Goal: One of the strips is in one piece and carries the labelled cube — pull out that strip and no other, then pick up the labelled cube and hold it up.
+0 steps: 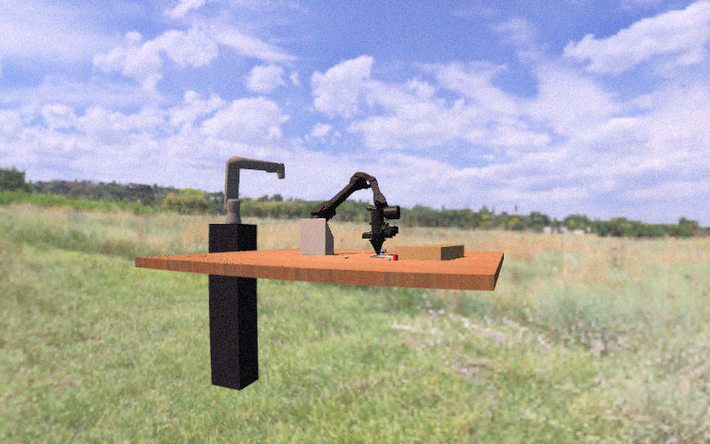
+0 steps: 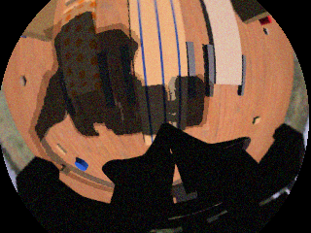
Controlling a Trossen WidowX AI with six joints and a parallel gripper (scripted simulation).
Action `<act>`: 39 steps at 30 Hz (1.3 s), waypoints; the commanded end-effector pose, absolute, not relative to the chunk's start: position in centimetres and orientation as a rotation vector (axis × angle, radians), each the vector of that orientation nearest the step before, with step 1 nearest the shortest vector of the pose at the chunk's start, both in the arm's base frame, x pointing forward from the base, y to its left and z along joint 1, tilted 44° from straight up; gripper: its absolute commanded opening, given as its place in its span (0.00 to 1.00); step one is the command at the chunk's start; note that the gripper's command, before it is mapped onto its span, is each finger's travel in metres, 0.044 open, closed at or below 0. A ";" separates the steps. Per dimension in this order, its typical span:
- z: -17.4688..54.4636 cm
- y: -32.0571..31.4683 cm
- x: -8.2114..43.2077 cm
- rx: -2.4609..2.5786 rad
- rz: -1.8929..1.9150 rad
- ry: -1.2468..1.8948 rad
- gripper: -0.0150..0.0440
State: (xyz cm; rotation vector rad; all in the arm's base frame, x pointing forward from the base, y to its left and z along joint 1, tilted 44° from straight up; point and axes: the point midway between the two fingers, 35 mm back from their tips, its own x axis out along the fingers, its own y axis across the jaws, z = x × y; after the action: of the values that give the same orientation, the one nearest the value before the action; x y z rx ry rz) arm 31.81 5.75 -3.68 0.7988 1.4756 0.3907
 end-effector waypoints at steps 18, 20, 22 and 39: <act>-3.7 6.9 28.1 0.806 0.394 1.505 0.25; -3.6 7.0 27.8 0.806 0.394 1.505 0.25; -3.6 7.0 27.5 0.806 0.394 1.505 0.25; -3.4 7.6 25.0 0.807 0.393 1.506 0.25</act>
State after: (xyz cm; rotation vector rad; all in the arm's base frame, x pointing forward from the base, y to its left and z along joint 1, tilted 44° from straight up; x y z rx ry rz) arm 26.40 6.96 -3.12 0.7996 1.4733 0.3897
